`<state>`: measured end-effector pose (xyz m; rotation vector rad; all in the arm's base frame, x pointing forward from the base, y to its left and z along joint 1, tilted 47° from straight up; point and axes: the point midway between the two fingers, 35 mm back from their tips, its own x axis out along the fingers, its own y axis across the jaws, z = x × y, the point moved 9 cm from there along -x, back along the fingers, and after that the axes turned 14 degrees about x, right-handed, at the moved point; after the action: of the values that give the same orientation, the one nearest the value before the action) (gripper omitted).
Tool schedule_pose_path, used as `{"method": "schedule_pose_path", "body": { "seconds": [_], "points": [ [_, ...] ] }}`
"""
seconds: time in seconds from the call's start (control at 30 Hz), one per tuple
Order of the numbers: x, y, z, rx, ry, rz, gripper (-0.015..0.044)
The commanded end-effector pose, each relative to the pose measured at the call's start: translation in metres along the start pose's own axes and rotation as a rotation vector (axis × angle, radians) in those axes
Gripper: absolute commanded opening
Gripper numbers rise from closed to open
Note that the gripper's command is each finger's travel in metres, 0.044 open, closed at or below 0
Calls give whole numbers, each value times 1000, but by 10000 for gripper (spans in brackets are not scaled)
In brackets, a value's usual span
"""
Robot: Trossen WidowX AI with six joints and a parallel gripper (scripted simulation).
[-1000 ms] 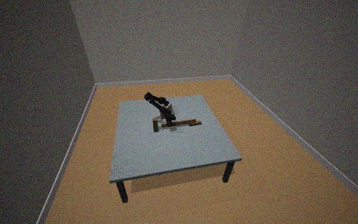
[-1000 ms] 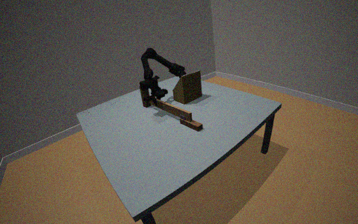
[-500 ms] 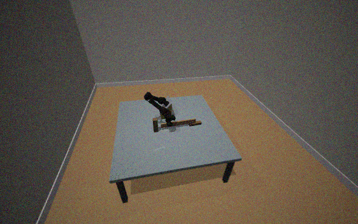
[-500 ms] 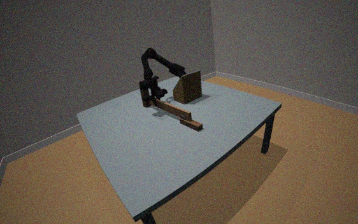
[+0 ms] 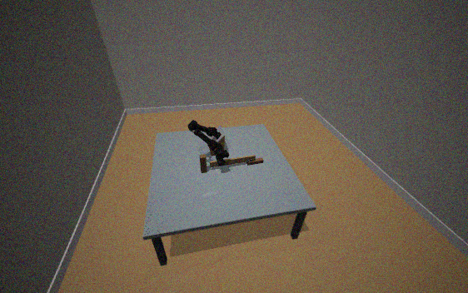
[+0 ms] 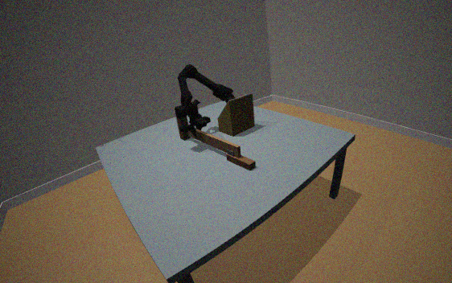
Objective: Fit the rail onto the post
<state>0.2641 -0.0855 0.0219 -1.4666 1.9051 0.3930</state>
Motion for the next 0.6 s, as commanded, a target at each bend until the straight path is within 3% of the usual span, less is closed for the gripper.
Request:
{"method": "schedule_pose_path", "body": {
  "seconds": [0.0, 0.57],
  "points": [
    [-1, -1, -2, -2, 0, -3, 0],
    [-1, -2, -7, -2, 0, -3, 0]
  ]
}}
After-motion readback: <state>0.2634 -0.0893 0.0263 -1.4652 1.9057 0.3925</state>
